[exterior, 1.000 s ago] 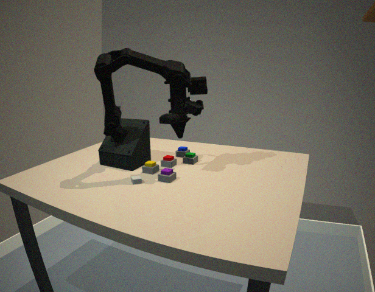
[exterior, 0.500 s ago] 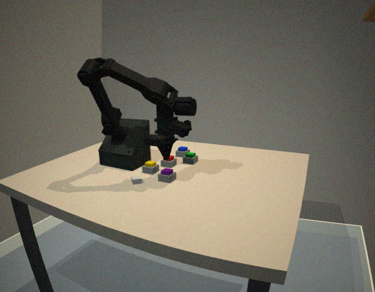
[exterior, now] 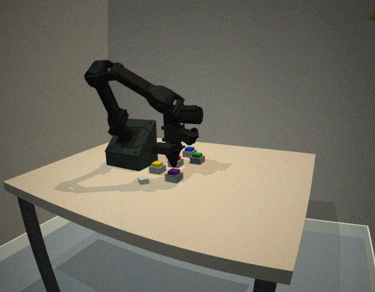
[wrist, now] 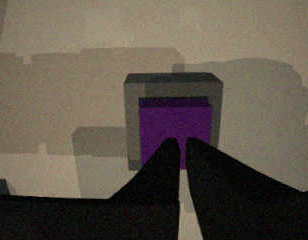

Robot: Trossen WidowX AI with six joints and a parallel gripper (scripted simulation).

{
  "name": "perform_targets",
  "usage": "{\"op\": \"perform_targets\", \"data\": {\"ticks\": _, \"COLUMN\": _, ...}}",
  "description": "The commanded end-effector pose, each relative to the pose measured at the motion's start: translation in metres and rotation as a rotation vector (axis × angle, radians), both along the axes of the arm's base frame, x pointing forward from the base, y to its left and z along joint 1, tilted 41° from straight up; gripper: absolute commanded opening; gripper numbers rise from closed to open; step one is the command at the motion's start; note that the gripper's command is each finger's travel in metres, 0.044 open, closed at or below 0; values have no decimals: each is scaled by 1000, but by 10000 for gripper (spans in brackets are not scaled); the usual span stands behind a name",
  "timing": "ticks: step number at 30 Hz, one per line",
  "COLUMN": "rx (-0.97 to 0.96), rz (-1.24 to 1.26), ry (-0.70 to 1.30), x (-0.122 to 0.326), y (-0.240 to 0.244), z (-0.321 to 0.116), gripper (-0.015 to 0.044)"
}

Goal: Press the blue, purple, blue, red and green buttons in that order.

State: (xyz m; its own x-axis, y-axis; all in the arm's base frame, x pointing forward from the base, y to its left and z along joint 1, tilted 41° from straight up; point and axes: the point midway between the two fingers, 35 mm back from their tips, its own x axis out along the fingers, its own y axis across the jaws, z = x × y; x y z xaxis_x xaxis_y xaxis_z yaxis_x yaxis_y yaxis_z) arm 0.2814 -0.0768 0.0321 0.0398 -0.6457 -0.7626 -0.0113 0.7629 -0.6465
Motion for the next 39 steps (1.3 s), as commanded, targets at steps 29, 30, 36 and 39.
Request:
{"op": "perform_targets", "data": {"ticks": 29, "rx": -9, "rz": 3, "ry": 15, "x": -2, "y": -13, "z": -17, "gripper": 20}}
{"op": "perform_targets", "data": {"ticks": 30, "rx": -4, "rz": 1, "ry": 3, "x": 0, "y": -11, "z": -13, "gripper": 20}}
{"op": "perform_targets", "data": {"ticks": 36, "rx": -8, "rz": 3, "ry": 15, "x": -3, "y": 9, "z": 9, "gripper": 20}}
{"op": "perform_targets", "data": {"ticks": 39, "rx": -6, "rz": 4, "ry": 15, "x": -2, "y": 16, "z": 16, "gripper": 20}}
